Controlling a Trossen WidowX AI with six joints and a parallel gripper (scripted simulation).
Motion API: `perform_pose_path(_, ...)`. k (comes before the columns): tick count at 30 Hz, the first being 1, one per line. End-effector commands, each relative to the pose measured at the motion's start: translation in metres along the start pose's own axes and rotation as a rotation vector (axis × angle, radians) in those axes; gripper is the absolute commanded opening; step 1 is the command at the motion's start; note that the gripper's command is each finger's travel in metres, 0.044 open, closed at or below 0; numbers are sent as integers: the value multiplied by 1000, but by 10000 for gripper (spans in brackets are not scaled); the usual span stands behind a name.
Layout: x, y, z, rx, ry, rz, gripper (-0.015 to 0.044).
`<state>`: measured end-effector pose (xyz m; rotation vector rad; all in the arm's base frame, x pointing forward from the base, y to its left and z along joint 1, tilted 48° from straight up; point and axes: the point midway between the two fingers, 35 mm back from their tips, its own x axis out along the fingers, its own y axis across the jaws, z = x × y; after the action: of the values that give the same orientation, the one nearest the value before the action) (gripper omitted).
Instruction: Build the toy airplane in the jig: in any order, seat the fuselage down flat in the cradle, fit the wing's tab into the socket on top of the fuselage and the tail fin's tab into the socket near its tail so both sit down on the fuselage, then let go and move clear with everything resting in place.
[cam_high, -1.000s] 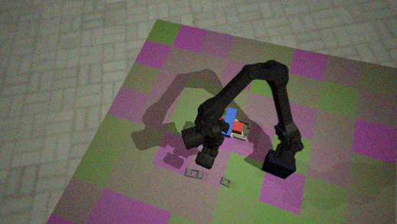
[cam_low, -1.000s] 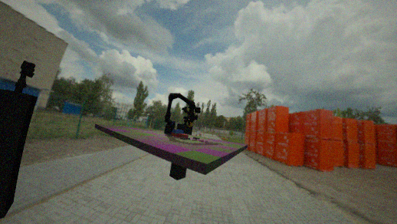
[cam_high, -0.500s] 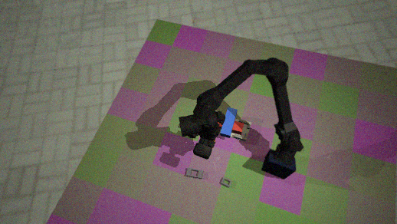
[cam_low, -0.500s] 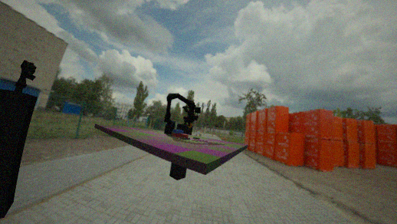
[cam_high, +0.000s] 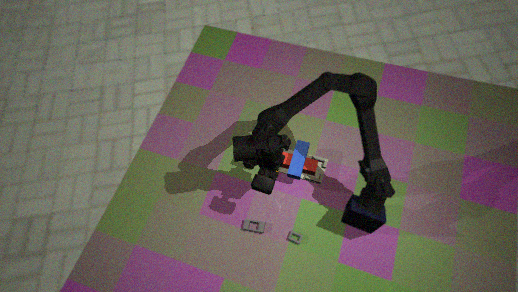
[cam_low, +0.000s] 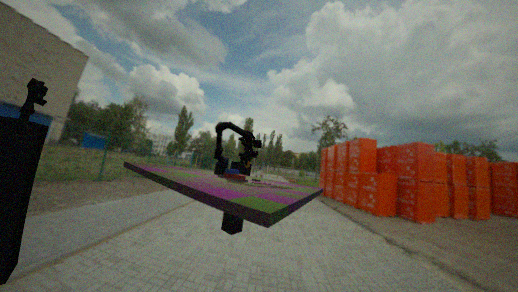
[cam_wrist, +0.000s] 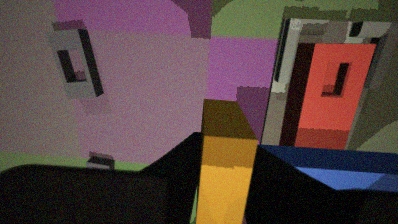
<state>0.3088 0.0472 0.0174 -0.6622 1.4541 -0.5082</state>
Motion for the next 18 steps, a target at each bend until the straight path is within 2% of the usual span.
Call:
perform_pose_path(1, 1, -14, 7, -5, -9, -7, 0)
perform_pose_path(18, 11, -63, 22, -39, -5, -46, 0)
